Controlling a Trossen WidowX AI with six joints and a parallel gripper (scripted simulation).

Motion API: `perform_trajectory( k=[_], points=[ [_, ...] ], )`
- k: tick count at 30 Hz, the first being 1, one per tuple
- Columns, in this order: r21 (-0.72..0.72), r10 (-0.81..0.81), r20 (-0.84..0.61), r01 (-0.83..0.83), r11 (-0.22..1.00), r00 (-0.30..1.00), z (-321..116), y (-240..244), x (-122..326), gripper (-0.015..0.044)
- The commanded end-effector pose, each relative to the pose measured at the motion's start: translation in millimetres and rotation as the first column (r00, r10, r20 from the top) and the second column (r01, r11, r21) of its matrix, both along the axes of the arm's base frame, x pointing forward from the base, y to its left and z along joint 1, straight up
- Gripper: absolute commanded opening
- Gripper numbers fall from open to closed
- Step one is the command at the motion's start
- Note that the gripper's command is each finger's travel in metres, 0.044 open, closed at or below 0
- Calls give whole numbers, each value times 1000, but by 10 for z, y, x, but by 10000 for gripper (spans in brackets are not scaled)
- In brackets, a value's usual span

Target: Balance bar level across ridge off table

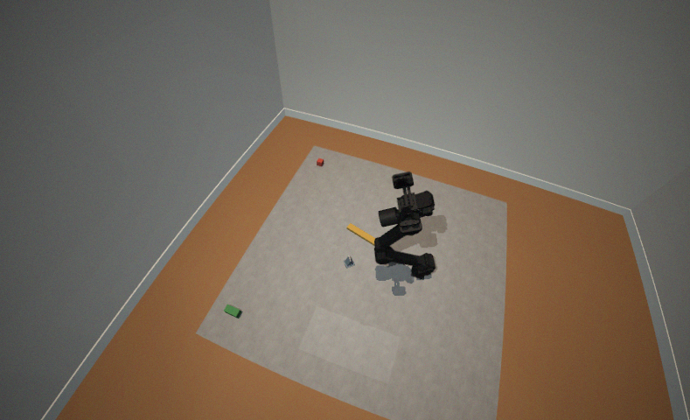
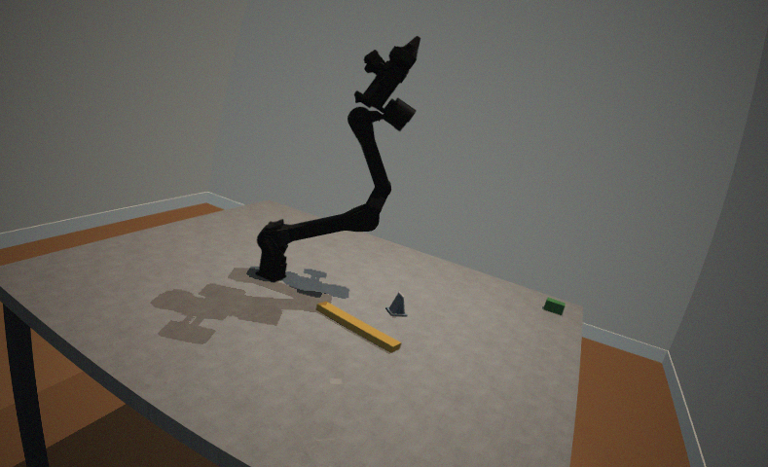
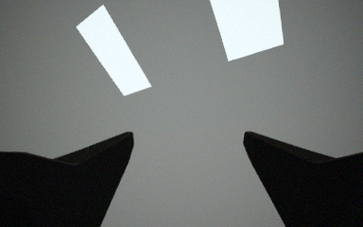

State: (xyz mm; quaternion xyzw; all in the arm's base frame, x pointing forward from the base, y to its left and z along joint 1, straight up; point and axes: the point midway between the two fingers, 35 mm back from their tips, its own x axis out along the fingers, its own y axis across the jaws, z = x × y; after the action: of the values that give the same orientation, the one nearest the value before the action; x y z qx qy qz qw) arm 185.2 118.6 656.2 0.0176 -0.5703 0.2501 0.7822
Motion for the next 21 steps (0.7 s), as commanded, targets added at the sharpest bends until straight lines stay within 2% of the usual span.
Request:
perform_trajectory(
  k=[1,3,4,10,21],
  points=[
    [1,-3,4,3,1000,1000,4,-3,-9,374],
    [14,-27,31,26,1000,999,37,-32,-83,321],
    [24,-45,51,44,999,998,60,-54,-138,315],
    [83,-84,188,70,994,979,206,-138,-600,315],
    [181,-85,302,31,983,950,311,-312,-1151,315]
  ],
)
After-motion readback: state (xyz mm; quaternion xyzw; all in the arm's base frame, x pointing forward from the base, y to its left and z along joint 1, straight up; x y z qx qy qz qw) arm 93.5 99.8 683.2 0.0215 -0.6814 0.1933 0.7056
